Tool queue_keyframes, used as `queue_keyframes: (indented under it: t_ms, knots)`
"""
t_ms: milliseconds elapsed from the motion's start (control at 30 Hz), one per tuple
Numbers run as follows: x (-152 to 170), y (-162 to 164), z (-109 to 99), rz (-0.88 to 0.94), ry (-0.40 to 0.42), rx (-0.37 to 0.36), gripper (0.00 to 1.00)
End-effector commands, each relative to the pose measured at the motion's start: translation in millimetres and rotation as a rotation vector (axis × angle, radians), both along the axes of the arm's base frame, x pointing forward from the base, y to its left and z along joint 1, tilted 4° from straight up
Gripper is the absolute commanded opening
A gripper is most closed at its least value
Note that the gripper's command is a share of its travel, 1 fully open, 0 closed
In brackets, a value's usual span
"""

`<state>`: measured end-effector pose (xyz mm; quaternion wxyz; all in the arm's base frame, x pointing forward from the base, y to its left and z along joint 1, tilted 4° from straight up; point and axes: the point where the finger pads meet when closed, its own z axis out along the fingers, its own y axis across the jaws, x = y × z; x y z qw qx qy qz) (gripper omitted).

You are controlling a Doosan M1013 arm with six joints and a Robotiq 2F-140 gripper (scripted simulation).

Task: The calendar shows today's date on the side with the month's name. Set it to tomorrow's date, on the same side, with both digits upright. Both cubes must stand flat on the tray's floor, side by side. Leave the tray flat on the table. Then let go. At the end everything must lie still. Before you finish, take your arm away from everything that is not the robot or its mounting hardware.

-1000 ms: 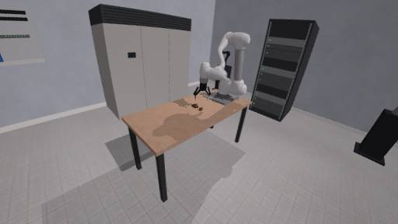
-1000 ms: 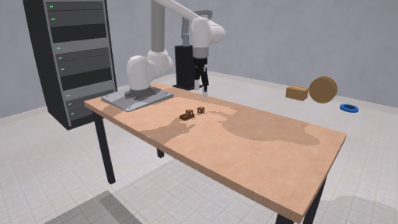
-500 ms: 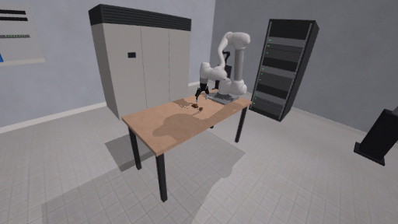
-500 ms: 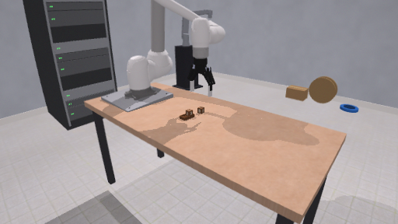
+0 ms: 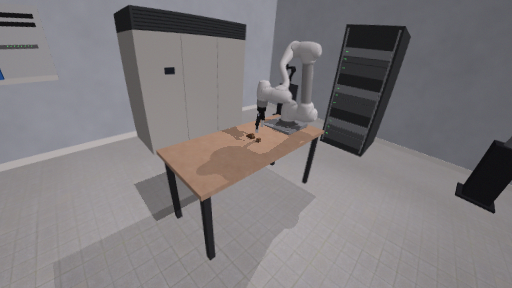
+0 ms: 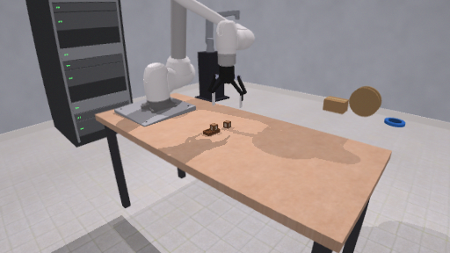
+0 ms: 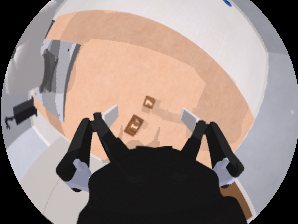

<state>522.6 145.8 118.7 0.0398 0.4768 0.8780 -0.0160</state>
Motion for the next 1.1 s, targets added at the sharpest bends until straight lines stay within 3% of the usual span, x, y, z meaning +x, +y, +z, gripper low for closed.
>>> queue_keyframes:
  t_ms: [0,200,267,633,733,1067]
  knots:
    - [0.0,-0.1,-0.4,0.173,0.015,0.004,1.0]
    - [0.0,-0.1,-0.7,0.291,0.022,-0.002,1.0]
    - [0.0,-0.1,-1.0,0.42,0.03,-0.009,1.0]
    - [0.0,-0.1,-2.0,0.78,0.051,-0.029,1.0]
    - [0.0,-0.1,-2.0,0.793,0.052,-0.029,1.0]
    - [0.0,-0.1,-3.1,1.173,0.075,-0.05,1.0]
